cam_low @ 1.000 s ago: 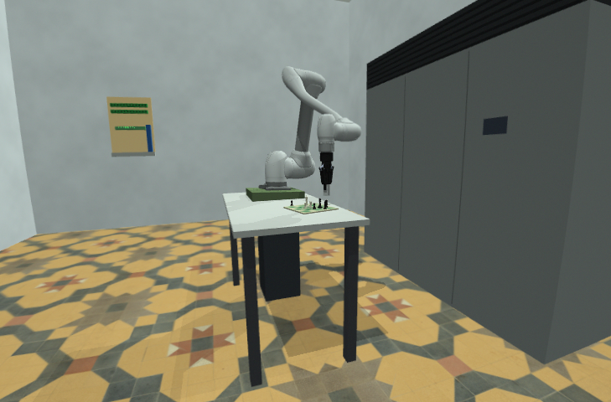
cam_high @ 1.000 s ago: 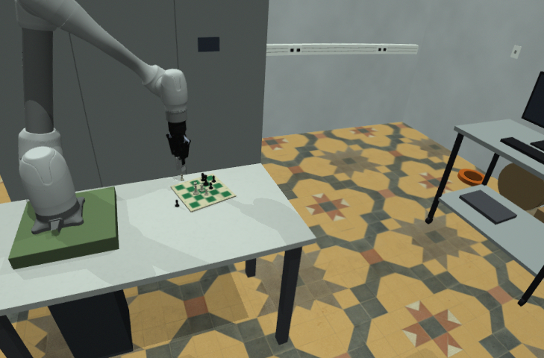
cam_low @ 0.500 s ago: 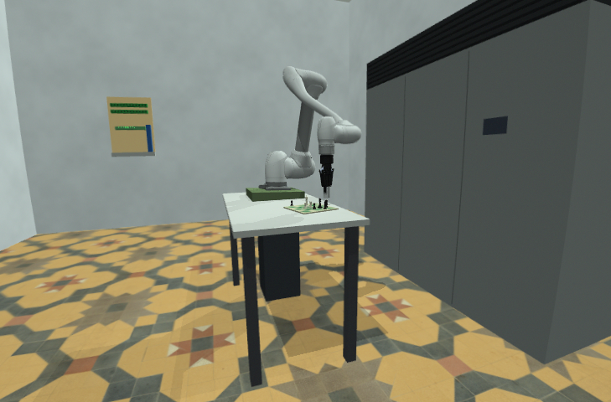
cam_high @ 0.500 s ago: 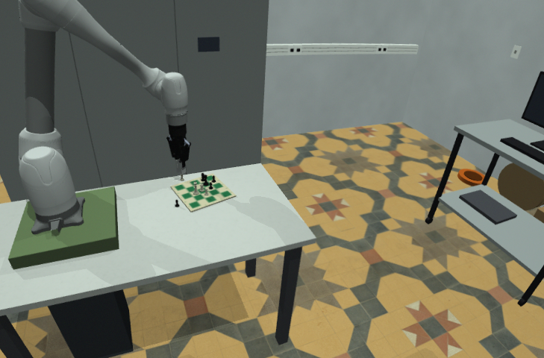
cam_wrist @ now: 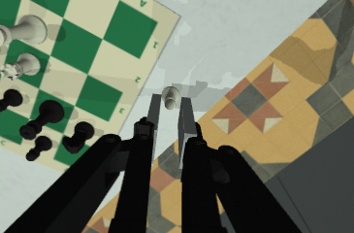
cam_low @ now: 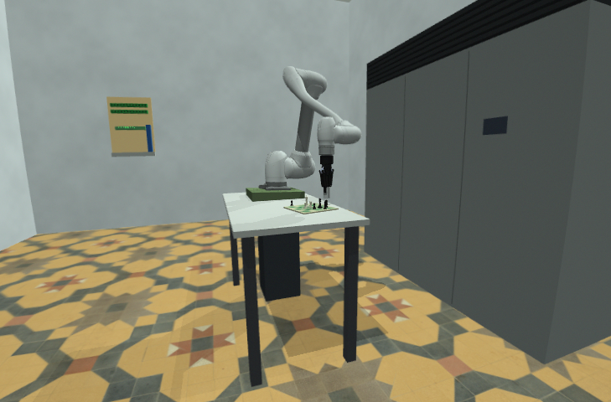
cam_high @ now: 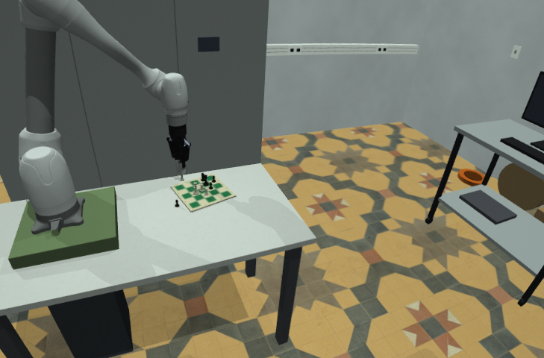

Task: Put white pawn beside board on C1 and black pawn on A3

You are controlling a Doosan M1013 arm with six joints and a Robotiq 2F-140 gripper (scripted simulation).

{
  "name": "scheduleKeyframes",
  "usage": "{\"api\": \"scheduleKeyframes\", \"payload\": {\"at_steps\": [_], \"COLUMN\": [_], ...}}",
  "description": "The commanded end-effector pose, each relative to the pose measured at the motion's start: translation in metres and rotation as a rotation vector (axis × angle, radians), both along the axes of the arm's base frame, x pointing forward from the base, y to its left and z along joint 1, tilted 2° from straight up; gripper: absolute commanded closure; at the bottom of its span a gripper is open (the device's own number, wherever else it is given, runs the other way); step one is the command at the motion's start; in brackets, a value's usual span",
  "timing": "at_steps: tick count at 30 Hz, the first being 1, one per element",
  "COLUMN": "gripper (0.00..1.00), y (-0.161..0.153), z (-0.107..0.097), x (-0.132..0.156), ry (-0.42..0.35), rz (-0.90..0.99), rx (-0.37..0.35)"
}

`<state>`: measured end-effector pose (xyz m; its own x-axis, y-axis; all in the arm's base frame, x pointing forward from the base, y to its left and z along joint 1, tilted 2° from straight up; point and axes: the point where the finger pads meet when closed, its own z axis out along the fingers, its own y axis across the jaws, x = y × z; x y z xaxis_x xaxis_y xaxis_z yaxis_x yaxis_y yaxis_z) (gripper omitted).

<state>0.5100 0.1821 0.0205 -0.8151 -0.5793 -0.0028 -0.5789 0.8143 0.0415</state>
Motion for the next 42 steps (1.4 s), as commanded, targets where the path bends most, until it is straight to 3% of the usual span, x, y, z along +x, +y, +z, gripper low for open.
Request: {"api": "scheduleKeyframes", "payload": {"at_steps": [1, 33, 42], "gripper": [0.80, 0.80, 0.80], "y": [0.0000, 0.0000, 0.0004], "z": [0.0001, -0.0002, -0.0088], "x": [0.0000, 0.0000, -0.0002], "ry": [0.000, 0.000, 0.000], "rz": [0.000, 0.000, 0.000], "rx": [0.000, 0.000, 0.000]}}
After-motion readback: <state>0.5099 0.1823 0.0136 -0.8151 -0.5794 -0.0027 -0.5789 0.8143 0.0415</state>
